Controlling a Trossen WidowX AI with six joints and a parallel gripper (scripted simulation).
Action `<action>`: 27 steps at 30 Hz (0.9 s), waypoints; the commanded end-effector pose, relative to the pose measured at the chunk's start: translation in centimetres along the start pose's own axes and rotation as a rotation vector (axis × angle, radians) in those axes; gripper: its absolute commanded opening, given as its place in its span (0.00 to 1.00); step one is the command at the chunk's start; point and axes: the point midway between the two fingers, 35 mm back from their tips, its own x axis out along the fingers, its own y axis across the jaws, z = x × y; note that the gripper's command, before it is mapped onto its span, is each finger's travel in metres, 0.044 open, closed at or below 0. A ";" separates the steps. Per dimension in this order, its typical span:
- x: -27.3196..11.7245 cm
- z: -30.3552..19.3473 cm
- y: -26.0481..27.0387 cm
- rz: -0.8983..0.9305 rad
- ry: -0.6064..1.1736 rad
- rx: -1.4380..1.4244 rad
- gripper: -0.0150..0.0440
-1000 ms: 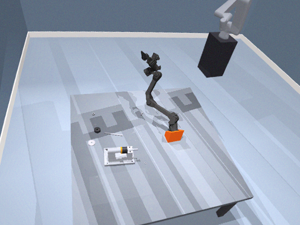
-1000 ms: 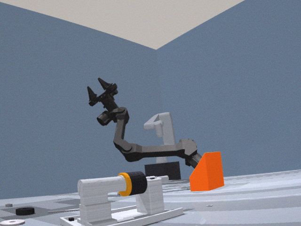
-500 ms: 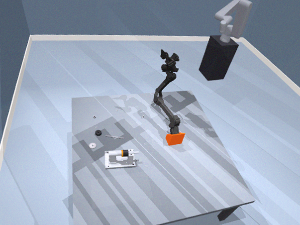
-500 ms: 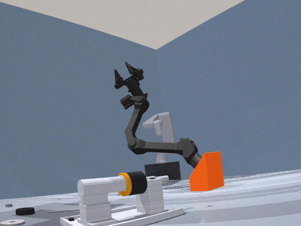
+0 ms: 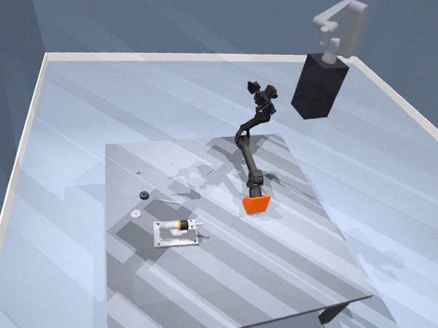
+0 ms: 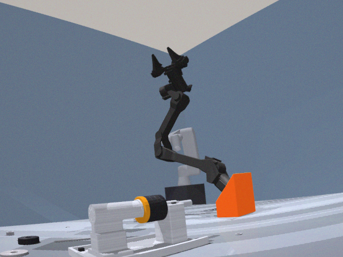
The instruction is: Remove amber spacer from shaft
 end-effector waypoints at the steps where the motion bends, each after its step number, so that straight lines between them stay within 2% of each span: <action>1: 2.1 -1.8 6.4 0.061 0.091 -0.018 1.00; 6: 4.3 -5.7 13.1 0.112 0.212 -0.002 1.00; 13: 5.6 -9.3 17.4 0.145 0.294 0.029 1.00; 20: 6.3 -17.8 24.6 0.181 0.504 0.068 1.00; 27: 5.1 -26.9 29.5 0.175 0.719 0.108 1.00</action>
